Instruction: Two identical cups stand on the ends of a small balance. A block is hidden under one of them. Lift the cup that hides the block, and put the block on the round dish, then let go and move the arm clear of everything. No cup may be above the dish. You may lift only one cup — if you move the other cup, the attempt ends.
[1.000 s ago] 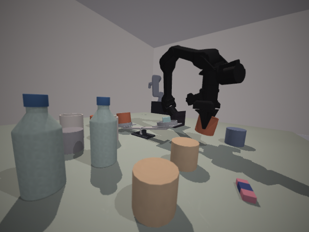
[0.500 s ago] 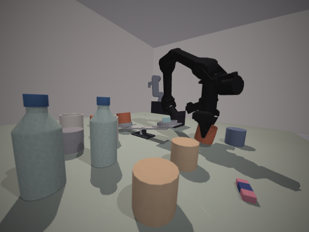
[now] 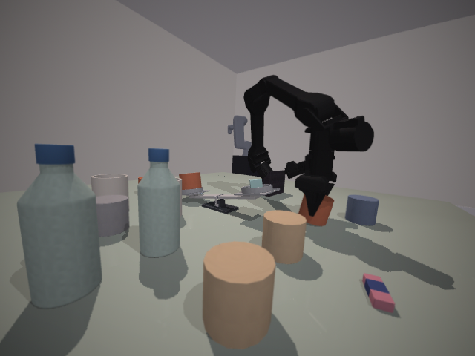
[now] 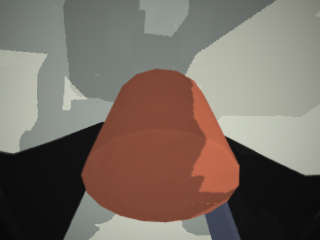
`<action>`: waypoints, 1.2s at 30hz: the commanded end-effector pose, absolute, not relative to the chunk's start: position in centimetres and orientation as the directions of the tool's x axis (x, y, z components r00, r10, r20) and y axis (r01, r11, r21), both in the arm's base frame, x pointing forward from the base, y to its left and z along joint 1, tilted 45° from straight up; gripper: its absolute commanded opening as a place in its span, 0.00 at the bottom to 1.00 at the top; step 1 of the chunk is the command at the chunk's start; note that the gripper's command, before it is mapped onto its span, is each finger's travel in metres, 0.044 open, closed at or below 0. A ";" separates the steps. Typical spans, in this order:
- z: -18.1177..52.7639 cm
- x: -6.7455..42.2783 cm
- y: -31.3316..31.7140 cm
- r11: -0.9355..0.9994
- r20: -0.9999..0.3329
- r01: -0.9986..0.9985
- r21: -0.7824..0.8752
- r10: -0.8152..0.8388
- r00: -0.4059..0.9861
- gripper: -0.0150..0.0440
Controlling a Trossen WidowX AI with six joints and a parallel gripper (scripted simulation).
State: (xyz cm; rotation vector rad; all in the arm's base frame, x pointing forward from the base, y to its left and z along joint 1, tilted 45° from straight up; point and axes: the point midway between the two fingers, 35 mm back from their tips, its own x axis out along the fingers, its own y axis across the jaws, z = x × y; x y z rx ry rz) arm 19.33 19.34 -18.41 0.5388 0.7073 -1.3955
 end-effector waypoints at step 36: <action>-3.8 27.4 18.9 0.459 -0.721 0.794 -0.398 -0.692 0.039 0.69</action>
